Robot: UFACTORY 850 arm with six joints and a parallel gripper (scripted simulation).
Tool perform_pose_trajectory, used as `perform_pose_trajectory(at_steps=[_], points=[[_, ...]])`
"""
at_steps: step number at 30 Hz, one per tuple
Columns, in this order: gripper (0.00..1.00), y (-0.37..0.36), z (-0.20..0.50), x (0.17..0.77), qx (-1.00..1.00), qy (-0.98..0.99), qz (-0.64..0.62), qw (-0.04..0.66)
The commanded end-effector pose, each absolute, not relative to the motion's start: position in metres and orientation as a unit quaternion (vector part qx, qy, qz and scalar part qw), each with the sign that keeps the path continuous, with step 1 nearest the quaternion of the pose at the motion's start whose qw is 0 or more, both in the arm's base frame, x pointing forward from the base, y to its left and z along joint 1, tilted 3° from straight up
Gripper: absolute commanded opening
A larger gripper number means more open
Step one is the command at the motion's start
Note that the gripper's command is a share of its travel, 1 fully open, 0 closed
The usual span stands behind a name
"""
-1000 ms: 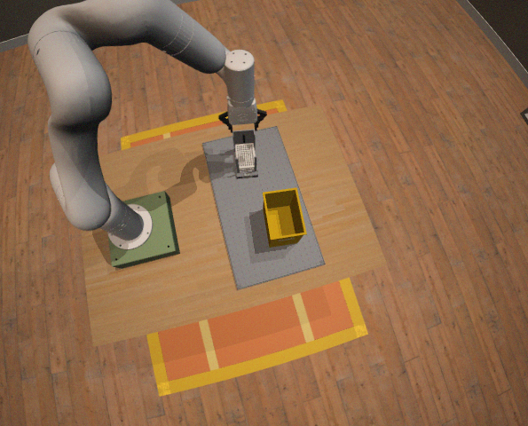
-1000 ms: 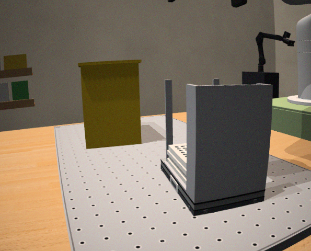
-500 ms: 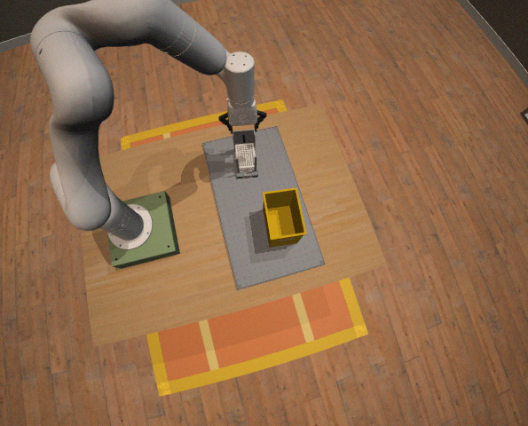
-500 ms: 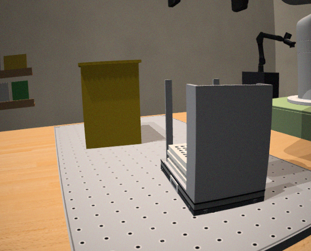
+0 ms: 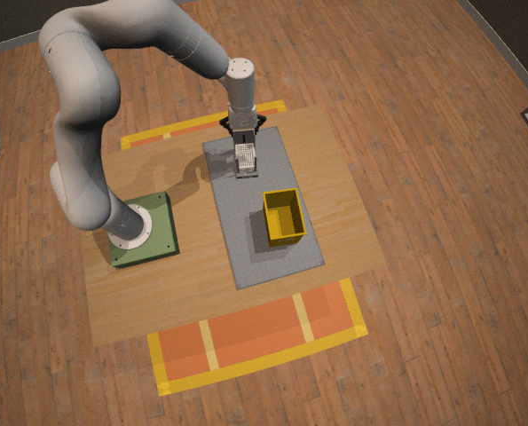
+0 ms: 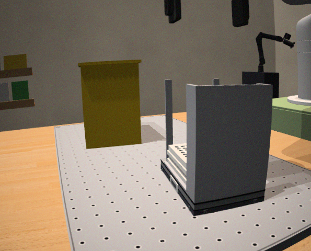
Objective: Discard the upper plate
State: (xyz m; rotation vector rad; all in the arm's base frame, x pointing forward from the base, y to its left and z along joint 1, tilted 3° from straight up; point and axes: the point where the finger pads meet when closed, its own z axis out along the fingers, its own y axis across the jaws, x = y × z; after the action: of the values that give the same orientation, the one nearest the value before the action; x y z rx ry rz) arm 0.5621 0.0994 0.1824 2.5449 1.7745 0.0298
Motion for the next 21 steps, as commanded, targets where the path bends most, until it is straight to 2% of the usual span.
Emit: perform_pose_trajectory(at_steps=[1,21], points=[[1.00,0.100,0.179,0.563,0.820,0.572,0.011,0.020],[1.00,0.099,0.149,0.564,0.820,0.572,0.011,0.020]])
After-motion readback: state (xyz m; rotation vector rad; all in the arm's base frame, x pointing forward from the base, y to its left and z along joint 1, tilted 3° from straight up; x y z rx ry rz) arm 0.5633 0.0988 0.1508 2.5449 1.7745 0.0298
